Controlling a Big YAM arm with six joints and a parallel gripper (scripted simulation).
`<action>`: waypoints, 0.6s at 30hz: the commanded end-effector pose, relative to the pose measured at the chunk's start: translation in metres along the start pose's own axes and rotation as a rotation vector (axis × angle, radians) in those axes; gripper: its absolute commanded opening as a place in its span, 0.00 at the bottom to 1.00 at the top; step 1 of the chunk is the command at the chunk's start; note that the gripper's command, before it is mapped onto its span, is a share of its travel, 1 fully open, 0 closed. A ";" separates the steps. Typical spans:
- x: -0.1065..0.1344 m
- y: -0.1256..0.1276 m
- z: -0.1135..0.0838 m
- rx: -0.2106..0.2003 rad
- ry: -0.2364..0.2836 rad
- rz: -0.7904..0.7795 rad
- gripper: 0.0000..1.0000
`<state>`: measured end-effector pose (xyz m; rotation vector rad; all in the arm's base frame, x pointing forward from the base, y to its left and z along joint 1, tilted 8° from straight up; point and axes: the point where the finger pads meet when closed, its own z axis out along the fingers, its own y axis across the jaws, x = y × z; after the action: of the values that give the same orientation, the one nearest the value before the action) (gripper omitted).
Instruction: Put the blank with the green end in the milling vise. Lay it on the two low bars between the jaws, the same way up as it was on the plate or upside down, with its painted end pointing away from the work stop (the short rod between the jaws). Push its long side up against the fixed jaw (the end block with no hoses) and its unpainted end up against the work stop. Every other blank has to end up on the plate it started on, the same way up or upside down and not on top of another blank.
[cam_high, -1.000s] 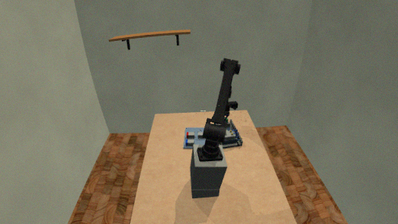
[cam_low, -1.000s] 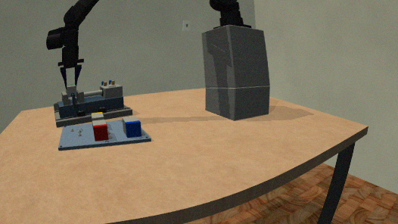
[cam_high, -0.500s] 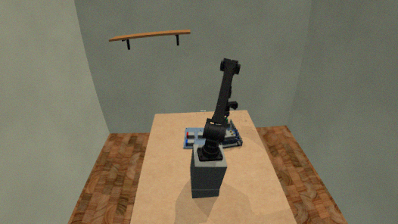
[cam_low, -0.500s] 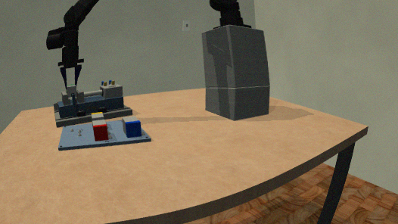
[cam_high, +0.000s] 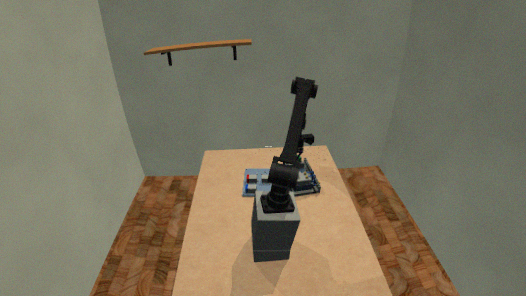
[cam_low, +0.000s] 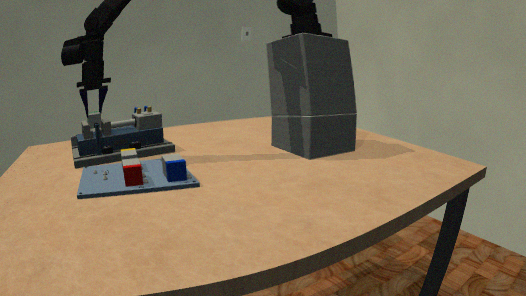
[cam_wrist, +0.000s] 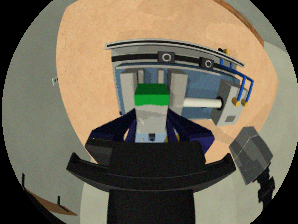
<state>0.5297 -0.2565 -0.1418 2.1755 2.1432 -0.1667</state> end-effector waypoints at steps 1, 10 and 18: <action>0.001 0.022 -0.009 -0.047 -0.016 0.002 0.00; 0.003 0.020 -0.009 -0.042 -0.015 0.002 0.00; 0.003 0.018 -0.009 -0.041 -0.014 0.002 0.00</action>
<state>0.5297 -0.2564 -0.1418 2.1756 2.1431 -0.1668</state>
